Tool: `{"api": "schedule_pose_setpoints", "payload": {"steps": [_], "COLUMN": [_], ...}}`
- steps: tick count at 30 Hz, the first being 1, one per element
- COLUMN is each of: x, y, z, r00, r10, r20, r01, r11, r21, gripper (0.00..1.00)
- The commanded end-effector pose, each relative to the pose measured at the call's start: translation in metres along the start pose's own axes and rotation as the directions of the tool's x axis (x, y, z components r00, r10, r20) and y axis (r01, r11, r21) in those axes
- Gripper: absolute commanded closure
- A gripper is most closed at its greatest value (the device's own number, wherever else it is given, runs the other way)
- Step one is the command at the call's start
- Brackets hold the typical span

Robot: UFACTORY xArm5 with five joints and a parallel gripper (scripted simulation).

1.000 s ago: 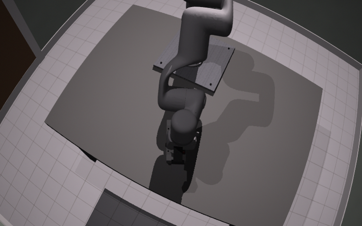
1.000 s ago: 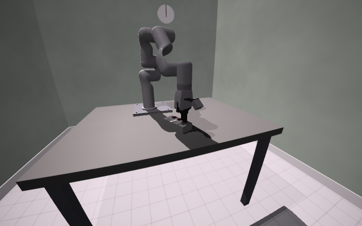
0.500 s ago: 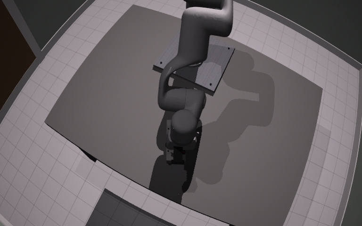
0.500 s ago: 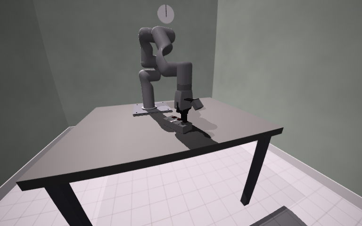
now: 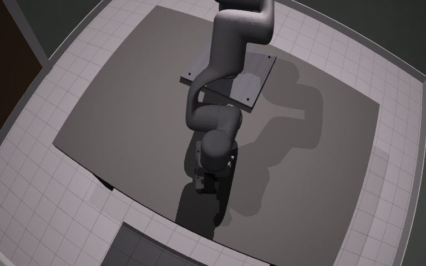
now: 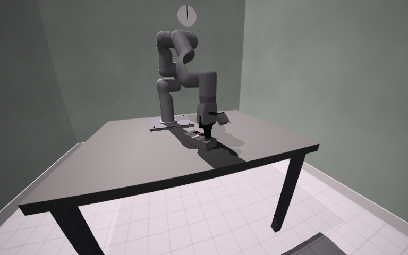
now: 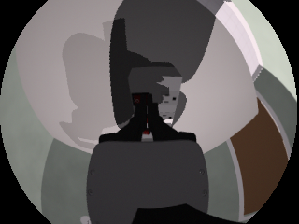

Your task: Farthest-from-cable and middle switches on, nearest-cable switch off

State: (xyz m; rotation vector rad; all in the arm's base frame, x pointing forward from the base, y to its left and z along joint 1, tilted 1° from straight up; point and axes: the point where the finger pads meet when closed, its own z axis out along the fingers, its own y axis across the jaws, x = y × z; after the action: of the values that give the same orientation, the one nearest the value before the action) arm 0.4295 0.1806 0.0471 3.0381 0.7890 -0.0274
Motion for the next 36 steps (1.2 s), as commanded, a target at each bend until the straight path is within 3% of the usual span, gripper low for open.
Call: {"api": "schedule_pose_setpoints", "payload": {"steps": [1,25,36], "x": [0.001,0.001,0.001], "y": [0.000,0.000,0.000], "z": [0.001,0.002,-0.017], "r00": [1.000,1.000,1.000], "r10": [0.000,0.000,0.000], "r20": [-0.002,-0.002,-0.002], "r01": [0.000,0.000,0.000], "r11": [1.000,1.000,1.000], "r21": [0.000,0.000,0.000], "gripper": [1.00,1.00,1.00]}}
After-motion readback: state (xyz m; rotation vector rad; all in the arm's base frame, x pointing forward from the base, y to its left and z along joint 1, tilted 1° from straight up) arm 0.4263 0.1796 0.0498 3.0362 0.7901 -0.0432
